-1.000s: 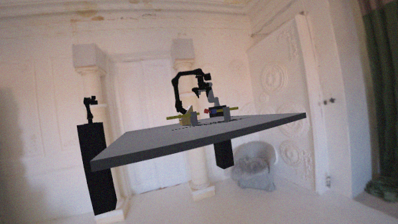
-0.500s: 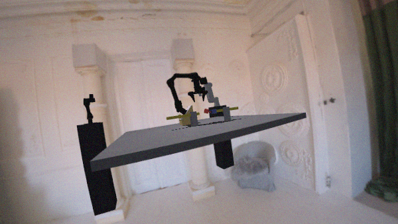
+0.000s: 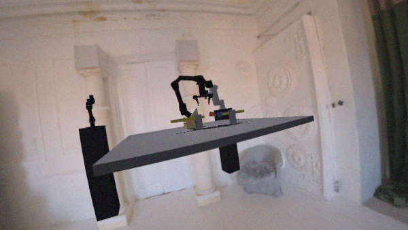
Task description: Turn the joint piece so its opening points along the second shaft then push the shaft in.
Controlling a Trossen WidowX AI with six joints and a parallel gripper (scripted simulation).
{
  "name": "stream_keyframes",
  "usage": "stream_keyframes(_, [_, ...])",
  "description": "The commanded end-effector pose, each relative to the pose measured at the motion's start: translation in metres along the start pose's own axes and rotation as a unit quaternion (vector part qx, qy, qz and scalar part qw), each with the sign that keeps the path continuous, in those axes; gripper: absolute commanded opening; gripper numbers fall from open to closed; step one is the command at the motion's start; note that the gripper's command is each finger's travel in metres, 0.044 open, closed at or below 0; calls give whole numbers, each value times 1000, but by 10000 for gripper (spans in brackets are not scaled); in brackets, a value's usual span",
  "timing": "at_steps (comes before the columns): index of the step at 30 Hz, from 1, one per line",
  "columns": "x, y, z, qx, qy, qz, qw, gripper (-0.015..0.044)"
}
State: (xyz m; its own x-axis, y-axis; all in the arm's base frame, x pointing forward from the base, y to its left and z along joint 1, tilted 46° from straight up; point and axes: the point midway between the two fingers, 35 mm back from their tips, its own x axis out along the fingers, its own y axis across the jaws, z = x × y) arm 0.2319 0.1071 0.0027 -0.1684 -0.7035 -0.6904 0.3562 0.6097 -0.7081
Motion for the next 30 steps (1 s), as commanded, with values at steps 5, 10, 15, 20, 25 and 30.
stream_keyframes(5, [5,1,1,124,-1,-14,992,440])
stream_keyframes(10, [8,1,1,195,-2,-21,981,440])
stream_keyframes(15, [11,2,2,265,-3,-28,964,440])
stream_keyframes(20, [14,2,2,334,-6,-35,942,440])
stream_keyframes(25, [17,2,2,401,-10,-41,915,440])
stream_keyframes(30, [20,3,2,466,-14,-47,884,440])
